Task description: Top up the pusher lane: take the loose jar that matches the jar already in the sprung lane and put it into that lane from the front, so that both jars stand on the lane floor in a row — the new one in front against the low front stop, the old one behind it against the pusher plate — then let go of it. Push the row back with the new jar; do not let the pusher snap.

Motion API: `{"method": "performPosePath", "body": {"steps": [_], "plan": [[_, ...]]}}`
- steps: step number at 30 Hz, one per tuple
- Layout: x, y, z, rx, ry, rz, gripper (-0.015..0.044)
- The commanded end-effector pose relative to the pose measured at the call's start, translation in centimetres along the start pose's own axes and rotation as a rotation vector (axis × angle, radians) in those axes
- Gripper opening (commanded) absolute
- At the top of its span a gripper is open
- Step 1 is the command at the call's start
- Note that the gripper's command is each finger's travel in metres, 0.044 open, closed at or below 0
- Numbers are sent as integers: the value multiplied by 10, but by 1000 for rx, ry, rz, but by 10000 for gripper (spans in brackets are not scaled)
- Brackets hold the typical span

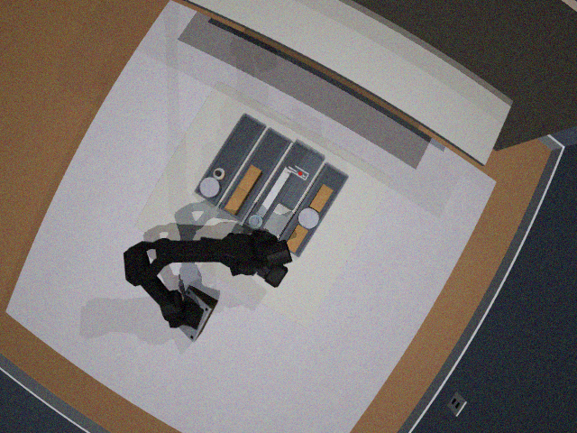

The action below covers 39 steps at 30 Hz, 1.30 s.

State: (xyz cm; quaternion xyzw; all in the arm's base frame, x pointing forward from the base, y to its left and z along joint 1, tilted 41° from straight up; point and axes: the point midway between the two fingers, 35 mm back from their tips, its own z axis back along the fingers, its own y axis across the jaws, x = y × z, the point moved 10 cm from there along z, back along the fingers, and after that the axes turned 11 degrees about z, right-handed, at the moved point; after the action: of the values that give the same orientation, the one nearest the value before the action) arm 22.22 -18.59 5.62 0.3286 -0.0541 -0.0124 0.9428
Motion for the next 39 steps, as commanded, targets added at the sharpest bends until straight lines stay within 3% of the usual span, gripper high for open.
{"method": "performPosePath", "body": {"steps": [1,10,22,39], "plan": [[17,14,-3,-1,-15,6,0],[46,47,-19,28,-13,11,0],[47,49,-43,30,-14,12,0],[51,48,-44,30,-14,12,0]]}}
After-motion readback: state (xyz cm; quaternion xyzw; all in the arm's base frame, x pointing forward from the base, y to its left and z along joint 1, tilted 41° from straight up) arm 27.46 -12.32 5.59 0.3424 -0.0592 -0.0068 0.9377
